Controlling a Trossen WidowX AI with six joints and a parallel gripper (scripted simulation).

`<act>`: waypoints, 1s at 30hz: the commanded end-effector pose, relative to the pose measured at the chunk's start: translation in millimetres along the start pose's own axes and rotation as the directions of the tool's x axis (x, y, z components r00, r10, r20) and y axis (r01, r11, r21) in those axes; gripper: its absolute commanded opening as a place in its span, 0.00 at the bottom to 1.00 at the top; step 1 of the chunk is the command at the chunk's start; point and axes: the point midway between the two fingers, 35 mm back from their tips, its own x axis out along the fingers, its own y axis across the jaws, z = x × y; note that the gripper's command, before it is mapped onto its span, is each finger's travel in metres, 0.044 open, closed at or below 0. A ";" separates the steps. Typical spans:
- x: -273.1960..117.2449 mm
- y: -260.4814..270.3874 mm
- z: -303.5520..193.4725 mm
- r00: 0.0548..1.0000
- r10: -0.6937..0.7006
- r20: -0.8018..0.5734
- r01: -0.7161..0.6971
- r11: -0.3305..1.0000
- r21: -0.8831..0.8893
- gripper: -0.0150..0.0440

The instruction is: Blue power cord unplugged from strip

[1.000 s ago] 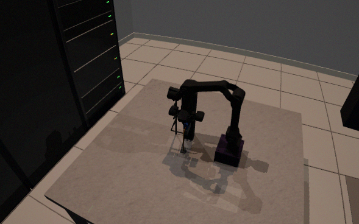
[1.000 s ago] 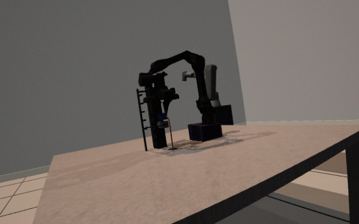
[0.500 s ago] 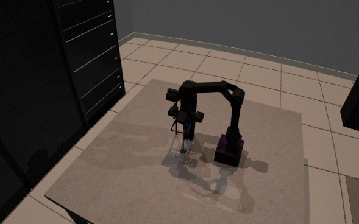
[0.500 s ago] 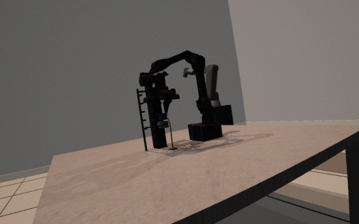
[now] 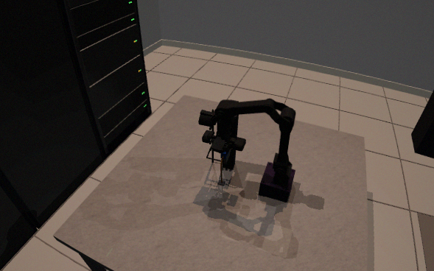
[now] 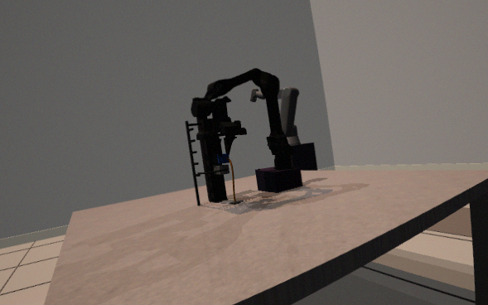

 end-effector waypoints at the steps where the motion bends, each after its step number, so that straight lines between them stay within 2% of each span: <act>1: -5.0 1.7 38.0 0.997 -0.004 0.082 0.008 0.999 -0.047 0.25; 2: -5.2 2.0 39.6 0.997 -0.004 0.082 0.008 0.999 -0.047 0.25; 7: -1.0 2.8 20.6 0.997 -0.003 0.080 0.007 0.999 -0.049 0.48; 19: -4.8 2.3 33.6 0.997 -0.003 0.081 0.007 0.999 -0.049 1.00; 24: -17.4 5.5 77.3 0.996 -0.003 0.085 0.007 0.999 -0.049 1.00; 30: -18.1 5.9 79.6 0.996 -0.003 0.085 0.007 0.999 -0.049 1.00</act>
